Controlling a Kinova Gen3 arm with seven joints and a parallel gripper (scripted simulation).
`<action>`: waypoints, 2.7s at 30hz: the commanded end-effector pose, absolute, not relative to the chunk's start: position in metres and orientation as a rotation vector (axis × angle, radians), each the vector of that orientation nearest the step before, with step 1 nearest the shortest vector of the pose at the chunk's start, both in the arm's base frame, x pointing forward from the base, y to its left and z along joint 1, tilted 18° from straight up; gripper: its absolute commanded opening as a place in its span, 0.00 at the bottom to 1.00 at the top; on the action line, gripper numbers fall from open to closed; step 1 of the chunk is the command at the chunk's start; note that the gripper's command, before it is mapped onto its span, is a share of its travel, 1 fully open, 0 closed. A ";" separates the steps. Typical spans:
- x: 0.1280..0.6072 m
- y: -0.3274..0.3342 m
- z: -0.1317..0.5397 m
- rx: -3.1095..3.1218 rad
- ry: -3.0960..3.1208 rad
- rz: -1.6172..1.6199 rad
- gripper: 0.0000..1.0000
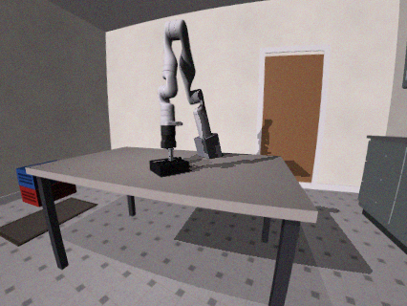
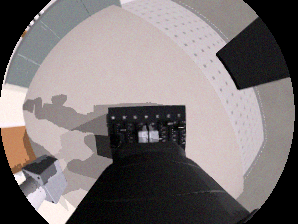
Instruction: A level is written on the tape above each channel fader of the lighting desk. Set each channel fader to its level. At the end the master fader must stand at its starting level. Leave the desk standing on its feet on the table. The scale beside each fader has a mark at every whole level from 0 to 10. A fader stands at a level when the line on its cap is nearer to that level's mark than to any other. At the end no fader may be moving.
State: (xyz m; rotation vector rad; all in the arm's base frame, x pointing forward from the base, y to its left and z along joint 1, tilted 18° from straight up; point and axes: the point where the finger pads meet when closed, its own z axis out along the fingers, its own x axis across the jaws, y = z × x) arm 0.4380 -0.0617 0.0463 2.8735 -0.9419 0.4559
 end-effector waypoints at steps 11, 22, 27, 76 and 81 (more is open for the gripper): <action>0.440 -0.058 0.047 2.876 -0.936 0.458 0.00; 0.435 -0.055 0.066 2.876 -0.936 0.458 0.00; 0.431 -0.053 0.079 2.876 -0.936 0.458 0.00; 0.409 -0.038 0.160 2.876 -0.936 0.458 1.00; 0.409 -0.038 0.161 2.876 -0.936 0.458 1.00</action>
